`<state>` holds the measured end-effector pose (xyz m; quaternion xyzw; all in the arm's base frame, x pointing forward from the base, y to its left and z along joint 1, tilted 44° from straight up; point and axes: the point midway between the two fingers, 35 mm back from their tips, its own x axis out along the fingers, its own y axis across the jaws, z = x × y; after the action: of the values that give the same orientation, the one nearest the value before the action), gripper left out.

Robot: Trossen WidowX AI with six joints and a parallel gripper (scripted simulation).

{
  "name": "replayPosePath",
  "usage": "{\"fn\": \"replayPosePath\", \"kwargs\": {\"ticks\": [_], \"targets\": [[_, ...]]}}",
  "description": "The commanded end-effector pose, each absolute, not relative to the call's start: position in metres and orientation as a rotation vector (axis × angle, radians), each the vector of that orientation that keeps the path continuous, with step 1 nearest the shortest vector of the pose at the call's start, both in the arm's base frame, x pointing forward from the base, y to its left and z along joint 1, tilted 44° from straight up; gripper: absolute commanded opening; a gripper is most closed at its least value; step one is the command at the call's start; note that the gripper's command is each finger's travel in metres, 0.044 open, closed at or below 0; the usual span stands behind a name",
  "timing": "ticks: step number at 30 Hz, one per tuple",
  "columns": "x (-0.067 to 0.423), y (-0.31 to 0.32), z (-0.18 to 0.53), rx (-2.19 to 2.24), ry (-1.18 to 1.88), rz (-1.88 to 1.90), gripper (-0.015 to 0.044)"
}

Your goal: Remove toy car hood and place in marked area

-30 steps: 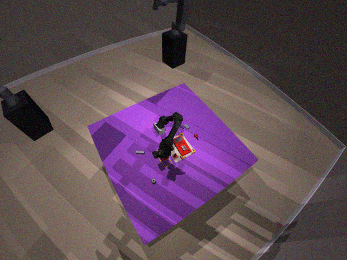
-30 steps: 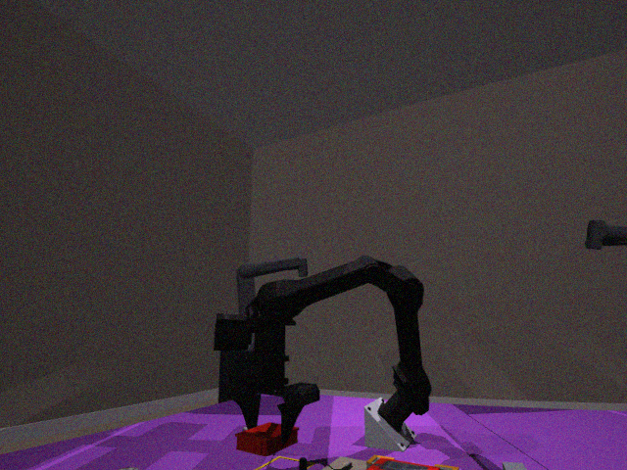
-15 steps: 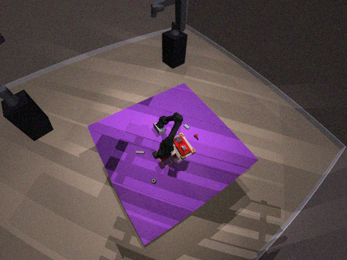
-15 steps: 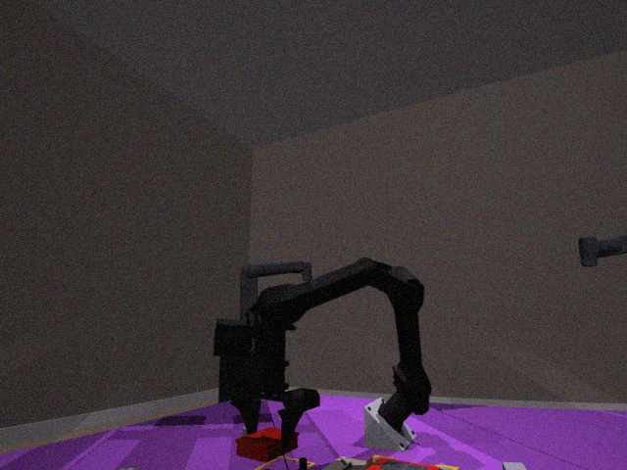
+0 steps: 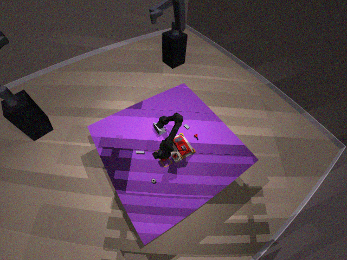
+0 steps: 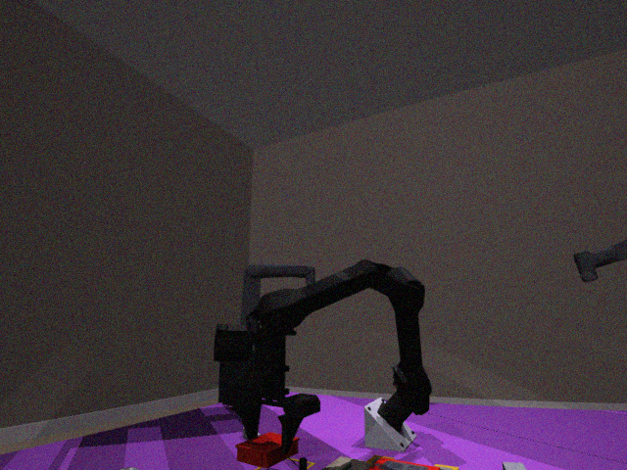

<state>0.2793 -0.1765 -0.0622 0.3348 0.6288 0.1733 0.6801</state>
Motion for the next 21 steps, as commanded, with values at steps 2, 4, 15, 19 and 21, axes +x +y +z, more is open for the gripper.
{"fn": "replayPosePath", "kwargs": {"ticks": [2,4,15,19,21], "targets": [[0.2791,-0.1732,-0.0645,0.762,1.410,0.388,0.0000],[0.2792,-0.1723,-0.0653,0.762,1.410,0.388,0.0000],[0.2796,-0.1674,-0.0699,0.763,1.410,0.389,0.0000],[0.2797,-0.1655,-0.0715,0.763,1.410,0.389,0.0000],[0.2798,-0.1650,-0.0720,0.763,1.410,0.389,0.0000]]}}
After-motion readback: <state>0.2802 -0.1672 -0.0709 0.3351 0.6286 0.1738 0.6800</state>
